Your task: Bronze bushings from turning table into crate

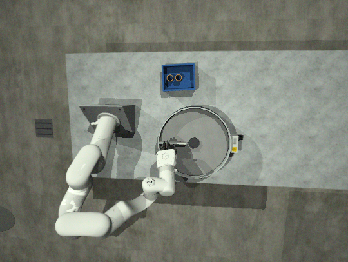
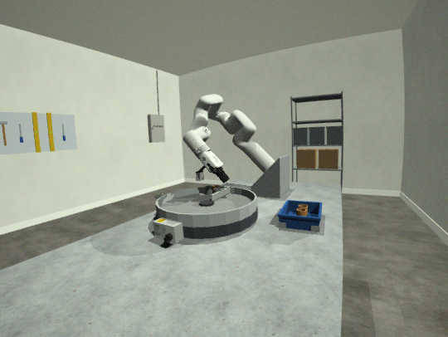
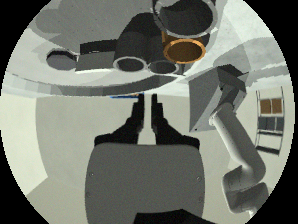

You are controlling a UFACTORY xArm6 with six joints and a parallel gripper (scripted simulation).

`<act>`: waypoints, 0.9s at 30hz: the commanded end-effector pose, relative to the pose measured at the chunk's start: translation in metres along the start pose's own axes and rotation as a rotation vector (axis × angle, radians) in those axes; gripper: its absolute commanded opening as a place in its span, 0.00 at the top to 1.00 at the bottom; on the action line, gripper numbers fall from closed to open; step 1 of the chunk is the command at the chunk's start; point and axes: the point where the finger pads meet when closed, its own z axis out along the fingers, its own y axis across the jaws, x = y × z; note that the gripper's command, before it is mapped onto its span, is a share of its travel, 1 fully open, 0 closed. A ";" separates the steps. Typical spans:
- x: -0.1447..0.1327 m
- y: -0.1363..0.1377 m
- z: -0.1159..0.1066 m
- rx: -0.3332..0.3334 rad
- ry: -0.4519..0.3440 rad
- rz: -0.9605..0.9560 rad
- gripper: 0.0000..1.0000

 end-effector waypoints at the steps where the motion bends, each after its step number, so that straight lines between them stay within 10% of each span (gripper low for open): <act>1: 0.028 0.010 -0.026 0.000 -0.004 -0.003 0.89; 27: 0.046 0.017 -0.041 0.000 -0.004 -0.003 0.89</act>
